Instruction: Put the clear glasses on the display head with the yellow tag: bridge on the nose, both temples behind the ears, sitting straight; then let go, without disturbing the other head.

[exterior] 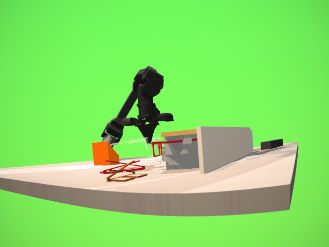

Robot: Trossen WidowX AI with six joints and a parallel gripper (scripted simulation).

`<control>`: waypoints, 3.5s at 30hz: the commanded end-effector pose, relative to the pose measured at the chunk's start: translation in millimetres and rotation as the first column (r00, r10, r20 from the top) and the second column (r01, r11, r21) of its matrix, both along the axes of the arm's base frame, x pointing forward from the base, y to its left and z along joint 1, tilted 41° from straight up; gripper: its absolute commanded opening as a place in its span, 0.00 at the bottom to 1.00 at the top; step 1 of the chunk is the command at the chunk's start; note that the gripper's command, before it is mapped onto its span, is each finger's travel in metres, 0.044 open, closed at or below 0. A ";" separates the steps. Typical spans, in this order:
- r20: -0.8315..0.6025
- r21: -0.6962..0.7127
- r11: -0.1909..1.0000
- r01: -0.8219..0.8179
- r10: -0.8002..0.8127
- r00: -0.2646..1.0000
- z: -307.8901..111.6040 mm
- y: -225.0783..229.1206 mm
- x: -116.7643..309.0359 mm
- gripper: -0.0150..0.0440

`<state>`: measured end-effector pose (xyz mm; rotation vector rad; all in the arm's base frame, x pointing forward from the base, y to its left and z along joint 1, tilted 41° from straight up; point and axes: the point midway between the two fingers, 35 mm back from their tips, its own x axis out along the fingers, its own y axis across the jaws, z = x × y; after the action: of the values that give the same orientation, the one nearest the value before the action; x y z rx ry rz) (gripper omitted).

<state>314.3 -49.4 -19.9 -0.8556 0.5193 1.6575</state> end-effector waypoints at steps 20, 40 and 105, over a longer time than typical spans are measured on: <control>-0.151 -0.125 0.976 0.176 -0.194 0.969 51.1 -5.1 4.9 0.25; -0.281 -0.387 0.781 0.490 -0.606 0.744 94.6 32.5 3.8 0.25; -0.184 -0.625 -0.501 0.598 -0.650 -0.737 221.3 131.0 -64.0 0.25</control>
<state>256.6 79.3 195.4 0.5490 1.3925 -0.1971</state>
